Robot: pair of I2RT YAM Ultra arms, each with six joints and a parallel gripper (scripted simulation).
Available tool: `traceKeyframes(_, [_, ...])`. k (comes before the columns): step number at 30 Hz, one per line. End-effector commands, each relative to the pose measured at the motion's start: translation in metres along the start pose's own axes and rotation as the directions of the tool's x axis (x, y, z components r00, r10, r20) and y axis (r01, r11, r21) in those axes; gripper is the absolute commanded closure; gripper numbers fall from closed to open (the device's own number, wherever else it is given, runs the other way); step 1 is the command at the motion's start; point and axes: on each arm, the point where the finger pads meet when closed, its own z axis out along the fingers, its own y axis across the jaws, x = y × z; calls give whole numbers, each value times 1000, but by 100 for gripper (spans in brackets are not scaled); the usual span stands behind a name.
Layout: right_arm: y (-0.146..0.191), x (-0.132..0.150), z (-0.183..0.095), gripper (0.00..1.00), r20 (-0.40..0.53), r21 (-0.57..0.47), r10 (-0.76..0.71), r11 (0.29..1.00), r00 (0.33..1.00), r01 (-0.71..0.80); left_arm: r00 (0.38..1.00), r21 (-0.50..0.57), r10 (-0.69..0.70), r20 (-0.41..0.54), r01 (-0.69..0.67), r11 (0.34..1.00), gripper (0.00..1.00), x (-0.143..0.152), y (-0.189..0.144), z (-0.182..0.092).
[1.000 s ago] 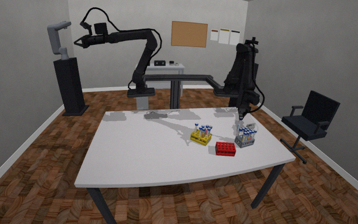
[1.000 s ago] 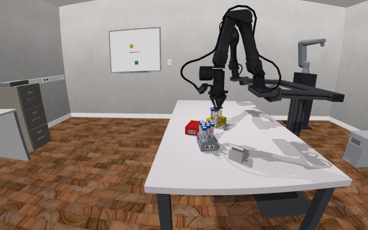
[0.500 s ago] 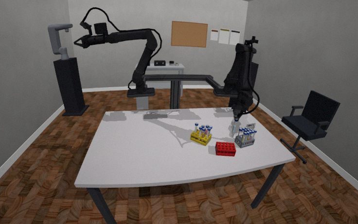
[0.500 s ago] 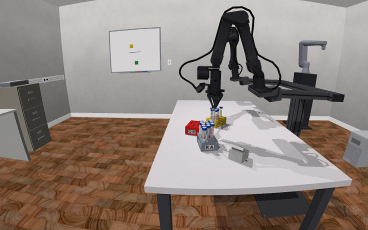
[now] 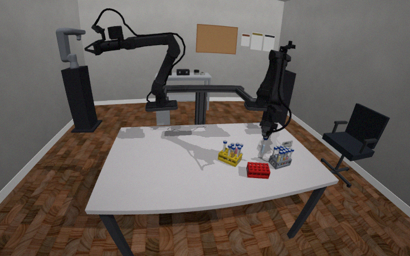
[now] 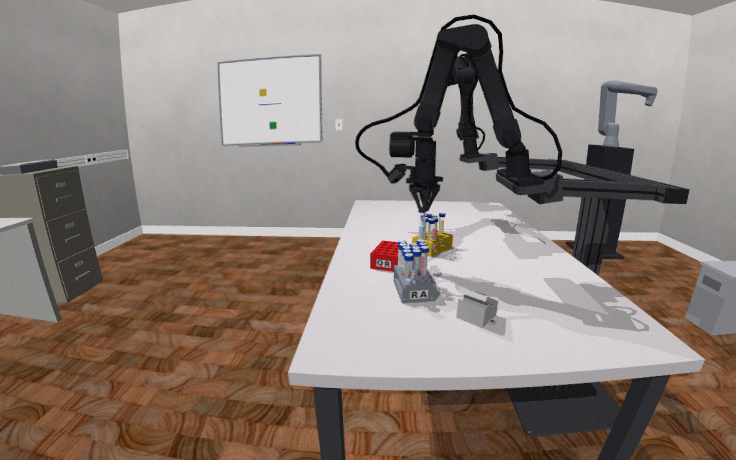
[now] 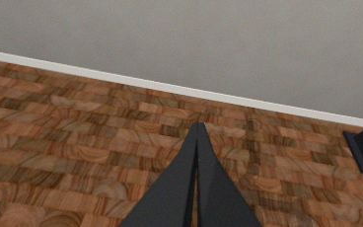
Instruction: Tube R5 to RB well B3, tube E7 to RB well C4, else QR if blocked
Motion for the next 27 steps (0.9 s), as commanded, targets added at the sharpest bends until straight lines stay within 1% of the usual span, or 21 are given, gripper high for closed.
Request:
traceKeyframes(1, [-8,-25,-12,100,50,22,8,1000,999,-9,1000,-8,-28,1,28,1000,100,-15,-4,-2])
traceKeyframes(3, [-8,-25,-12,100,50,22,8,1000,999,-9,1000,-8,-28,1,28,1000,100,-15,-4,-2])
traceKeyframes(11, [-8,-25,-12,100,50,22,8,1000,999,-9,1000,-8,-27,2,27,1000,100,-35,-21,-2])
traceKeyframes(15, [-8,-25,-12,100,50,22,8,1000,999,-9,985,-11,-174,20,174,985,100,-37,-16,-6])
traceKeyframes(18, [-8,-25,-12,100,50,22,8,1000,999,-9,964,-4,-267,22,267,964,100,-38,-18,-6])
traceKeyframes(20, [-8,-25,-12,100,50,22,8,1000,999,-9,964,-4,-267,22,267,964,100,-38,-18,-6])
traceKeyframes(27, [-8,-25,-12,100,50,22,8,1000,999,-9,876,2,-482,26,482,876,100,-39,-18,-7])
